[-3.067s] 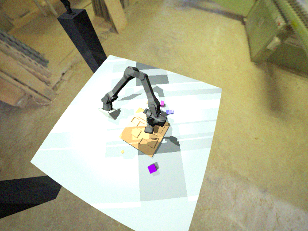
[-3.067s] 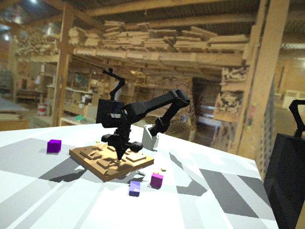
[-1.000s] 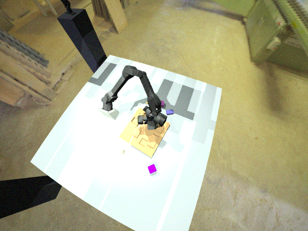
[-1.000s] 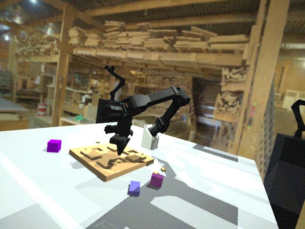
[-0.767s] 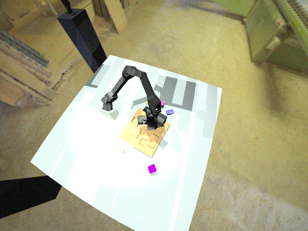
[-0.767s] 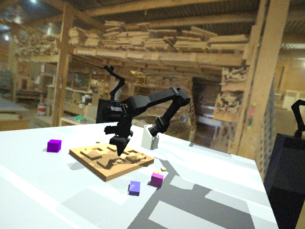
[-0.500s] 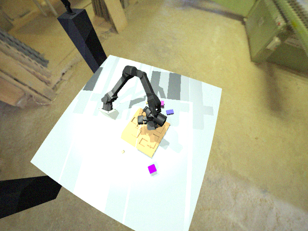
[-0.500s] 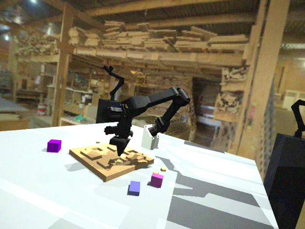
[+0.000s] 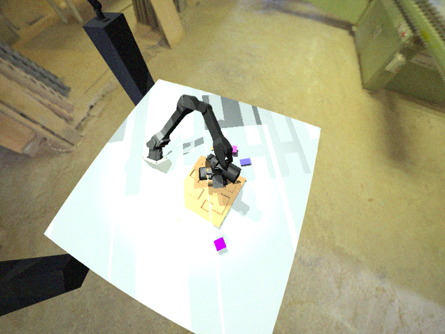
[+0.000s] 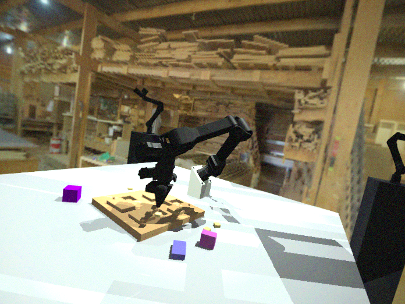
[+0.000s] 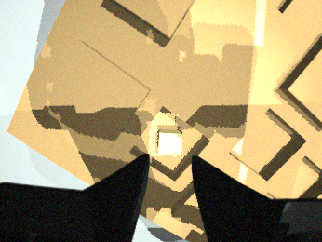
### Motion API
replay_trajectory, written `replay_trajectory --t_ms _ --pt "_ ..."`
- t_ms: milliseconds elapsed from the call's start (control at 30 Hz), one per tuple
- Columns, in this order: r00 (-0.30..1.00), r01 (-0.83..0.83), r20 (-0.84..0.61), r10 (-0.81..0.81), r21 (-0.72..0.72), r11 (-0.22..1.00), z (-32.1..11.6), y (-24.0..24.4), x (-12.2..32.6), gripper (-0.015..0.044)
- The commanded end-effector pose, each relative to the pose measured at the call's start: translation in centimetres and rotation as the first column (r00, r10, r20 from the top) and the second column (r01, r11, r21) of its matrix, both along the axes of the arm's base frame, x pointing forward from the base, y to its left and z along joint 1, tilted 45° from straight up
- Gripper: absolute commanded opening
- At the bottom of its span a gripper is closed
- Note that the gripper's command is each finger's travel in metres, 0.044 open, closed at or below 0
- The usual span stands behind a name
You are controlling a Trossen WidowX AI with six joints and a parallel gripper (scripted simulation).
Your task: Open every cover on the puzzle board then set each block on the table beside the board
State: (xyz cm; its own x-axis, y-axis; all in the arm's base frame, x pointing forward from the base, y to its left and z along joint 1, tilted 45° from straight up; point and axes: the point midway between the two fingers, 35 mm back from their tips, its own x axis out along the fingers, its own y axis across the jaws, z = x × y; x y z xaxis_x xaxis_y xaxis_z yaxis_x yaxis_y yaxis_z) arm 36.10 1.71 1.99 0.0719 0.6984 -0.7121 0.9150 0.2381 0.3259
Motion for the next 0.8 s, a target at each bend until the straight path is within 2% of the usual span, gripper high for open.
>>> replay_trajectory --t_ms 0,767 --pt "1.000 0.004 -0.006 -0.004 0.005 1.000 -0.1 0.1 0.0 0.0144" --pt "1.000 0.004 -0.005 -0.004 0.005 1.000 -1.7 1.7 0.1 0.0144"
